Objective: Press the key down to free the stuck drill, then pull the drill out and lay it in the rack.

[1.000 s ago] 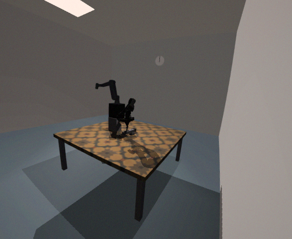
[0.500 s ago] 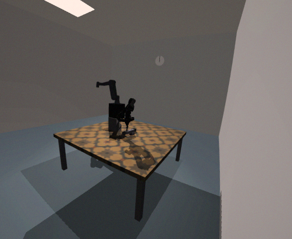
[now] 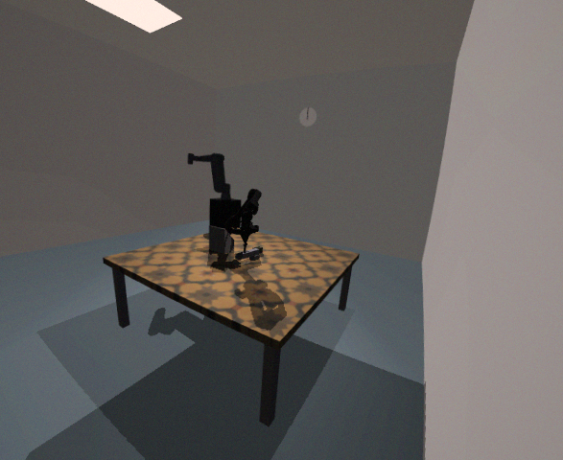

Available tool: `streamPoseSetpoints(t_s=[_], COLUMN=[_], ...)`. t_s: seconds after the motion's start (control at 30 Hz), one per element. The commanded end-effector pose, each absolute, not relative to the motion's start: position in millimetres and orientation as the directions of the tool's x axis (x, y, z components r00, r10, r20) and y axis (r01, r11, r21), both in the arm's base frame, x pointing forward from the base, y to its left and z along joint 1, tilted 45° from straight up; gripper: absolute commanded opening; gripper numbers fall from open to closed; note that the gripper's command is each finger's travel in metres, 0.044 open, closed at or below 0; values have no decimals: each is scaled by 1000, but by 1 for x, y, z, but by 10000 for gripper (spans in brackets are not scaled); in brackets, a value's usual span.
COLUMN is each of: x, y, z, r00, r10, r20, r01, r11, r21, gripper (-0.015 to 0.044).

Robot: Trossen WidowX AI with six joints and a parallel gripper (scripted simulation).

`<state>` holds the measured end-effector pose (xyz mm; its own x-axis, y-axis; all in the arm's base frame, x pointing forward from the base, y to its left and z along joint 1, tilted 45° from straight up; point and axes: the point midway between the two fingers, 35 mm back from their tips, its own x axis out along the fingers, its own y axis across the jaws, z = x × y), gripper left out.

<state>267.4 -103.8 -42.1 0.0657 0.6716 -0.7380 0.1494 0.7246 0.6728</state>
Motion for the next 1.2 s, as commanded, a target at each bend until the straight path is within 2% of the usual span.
streamPoseSetpoints(t_s=[0.0, 1.17], x=[264, 267], y=[-82, -78], z=[-56, -58], r00=[16, 16], r10=[698, 698], r20=[-716, -716], r01=[144, 144], r11=[707, 707], r21=[692, 693], gripper=[0, 0])
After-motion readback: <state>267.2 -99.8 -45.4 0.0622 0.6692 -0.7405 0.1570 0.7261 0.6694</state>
